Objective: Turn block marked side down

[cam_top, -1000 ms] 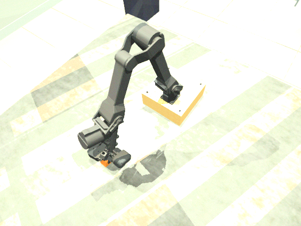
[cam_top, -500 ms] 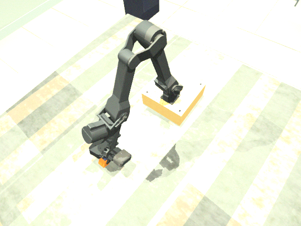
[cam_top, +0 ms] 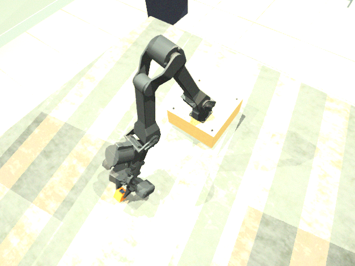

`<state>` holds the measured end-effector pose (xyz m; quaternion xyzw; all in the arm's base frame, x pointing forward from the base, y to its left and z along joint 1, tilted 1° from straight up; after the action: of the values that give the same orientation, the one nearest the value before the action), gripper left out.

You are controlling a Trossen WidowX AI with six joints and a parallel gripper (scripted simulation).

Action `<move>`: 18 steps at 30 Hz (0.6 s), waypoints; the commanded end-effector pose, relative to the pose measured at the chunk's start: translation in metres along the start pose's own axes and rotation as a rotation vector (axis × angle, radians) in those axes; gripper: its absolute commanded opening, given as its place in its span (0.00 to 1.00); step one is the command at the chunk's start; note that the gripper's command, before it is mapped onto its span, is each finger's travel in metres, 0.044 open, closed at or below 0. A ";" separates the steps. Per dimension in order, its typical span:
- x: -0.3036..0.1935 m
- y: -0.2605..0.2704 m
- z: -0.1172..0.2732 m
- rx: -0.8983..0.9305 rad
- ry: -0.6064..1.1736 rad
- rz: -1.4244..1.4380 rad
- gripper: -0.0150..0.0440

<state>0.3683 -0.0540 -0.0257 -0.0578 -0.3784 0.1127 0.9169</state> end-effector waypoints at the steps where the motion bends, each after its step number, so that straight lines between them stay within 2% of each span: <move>1: -0.008 0.003 -0.004 -0.006 -0.052 -0.007 0.25; 18: -0.018 0.007 0.008 -0.056 -0.273 0.001 0.25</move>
<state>0.3544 -0.0526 -0.0342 -0.0701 -0.4852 0.1111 0.8645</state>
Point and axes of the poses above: the point midway between the two fingers, 35 mm back from their tips, its own z axis back along the fingers, its own y axis across the jaws, x = y × z, the point moved 1 cm from there along z, back along the fingers, and after that the axes turned 13 degrees about z, right-handed, at the moved point
